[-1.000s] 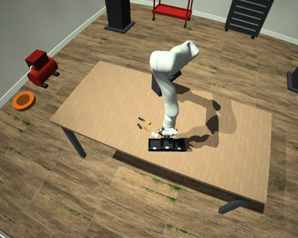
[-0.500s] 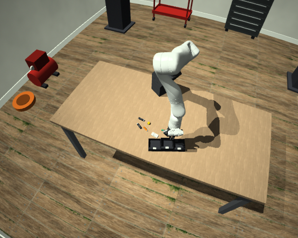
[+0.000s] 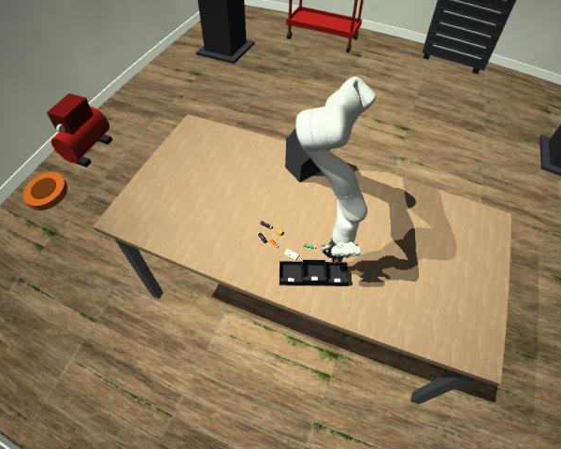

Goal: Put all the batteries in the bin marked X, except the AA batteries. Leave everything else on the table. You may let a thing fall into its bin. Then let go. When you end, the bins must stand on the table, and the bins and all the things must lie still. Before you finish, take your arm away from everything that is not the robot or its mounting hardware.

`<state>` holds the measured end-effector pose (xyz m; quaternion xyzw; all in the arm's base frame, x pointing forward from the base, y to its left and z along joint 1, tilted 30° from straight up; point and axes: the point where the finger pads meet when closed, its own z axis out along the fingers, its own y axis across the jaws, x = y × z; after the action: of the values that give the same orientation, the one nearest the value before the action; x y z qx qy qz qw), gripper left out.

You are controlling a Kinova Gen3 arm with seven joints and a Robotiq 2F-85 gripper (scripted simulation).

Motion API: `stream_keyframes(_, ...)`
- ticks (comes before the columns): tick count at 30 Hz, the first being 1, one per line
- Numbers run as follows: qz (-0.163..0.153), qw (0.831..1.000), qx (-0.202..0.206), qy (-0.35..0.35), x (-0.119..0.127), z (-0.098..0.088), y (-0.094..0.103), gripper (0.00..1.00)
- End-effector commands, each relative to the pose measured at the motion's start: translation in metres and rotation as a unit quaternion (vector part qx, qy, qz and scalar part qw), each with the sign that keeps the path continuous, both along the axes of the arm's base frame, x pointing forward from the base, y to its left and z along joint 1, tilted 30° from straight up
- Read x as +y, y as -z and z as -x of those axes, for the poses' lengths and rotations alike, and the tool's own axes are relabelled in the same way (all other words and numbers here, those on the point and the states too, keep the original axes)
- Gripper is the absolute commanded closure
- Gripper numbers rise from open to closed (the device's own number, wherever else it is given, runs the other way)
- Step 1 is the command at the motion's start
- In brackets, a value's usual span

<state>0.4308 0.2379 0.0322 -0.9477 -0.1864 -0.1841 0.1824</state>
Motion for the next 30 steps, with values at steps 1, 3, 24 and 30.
stream_keyframes(1,0.001,1.000,-0.002,0.002,0.004,-0.003,0.004,0.91)
stream_keyframes(3,0.001,1.000,-0.002,0.002,0.006,-0.004,0.009,0.91)
stream_keyframes(24,0.003,1.000,-0.002,0.003,0.024,-0.018,0.053,0.91)
stream_keyframes(30,0.001,1.000,0.000,0.000,0.025,-0.016,0.051,0.91)
